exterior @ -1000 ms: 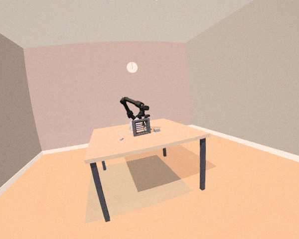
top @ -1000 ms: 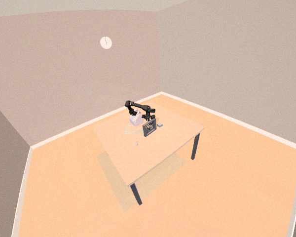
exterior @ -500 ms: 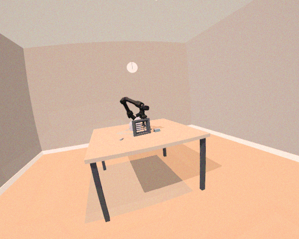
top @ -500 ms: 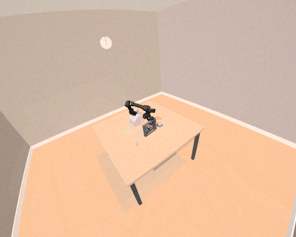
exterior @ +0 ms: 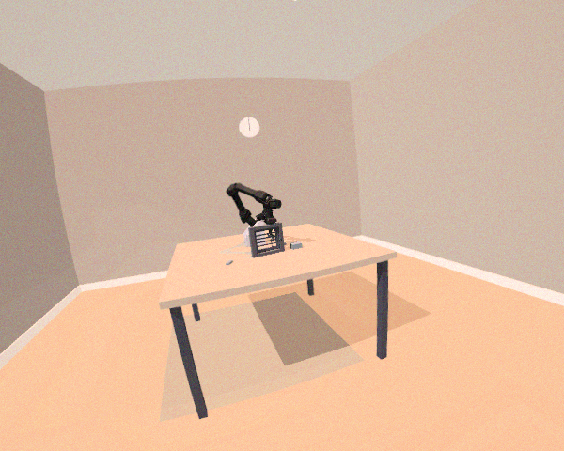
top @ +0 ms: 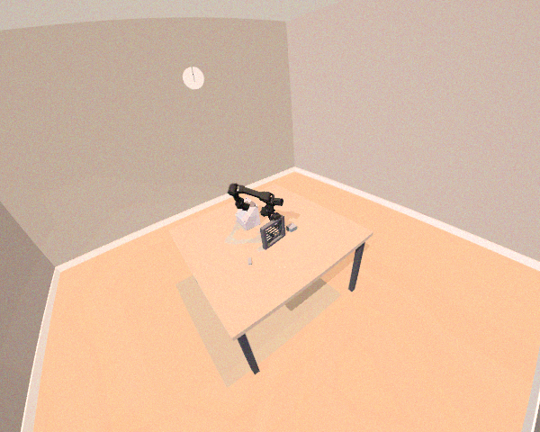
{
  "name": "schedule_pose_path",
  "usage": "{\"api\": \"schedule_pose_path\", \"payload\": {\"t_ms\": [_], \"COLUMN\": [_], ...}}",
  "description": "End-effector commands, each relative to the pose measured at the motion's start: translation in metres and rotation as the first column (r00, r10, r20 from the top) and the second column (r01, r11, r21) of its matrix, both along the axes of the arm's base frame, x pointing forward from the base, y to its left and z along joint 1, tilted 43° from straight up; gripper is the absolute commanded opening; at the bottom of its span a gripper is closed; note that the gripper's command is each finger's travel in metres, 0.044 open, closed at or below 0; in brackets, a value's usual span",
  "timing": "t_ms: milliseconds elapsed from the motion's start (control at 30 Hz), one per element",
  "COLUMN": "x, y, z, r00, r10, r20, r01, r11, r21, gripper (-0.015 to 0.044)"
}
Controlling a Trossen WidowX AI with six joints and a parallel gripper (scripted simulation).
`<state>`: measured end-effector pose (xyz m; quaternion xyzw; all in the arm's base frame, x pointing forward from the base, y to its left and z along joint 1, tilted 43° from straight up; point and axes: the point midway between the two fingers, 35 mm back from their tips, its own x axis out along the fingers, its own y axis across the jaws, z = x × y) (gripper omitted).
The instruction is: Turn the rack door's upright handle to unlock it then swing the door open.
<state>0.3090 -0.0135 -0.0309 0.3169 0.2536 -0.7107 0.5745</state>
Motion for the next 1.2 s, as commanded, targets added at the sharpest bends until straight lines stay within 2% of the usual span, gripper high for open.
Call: {"api": "schedule_pose_path", "payload": {"t_ms": [0,1000,1167], "x": [-0.0004,-0.0004,-0.0009], "y": [-0.0024,-0.0024,-0.0025], "z": [0.0002,0.0002,0.0004], "r00": [1.0,1.0,1.0], "r10": [-0.008,-0.008,0.002], "r20": [0.002,0.002,-0.007], "r01": [0.008,0.008,-0.002], "r11": [1.0,1.0,1.0], "r21": [-0.006,-0.006,-0.004], "gripper": [0.0217,0.0017,0.0011]}}
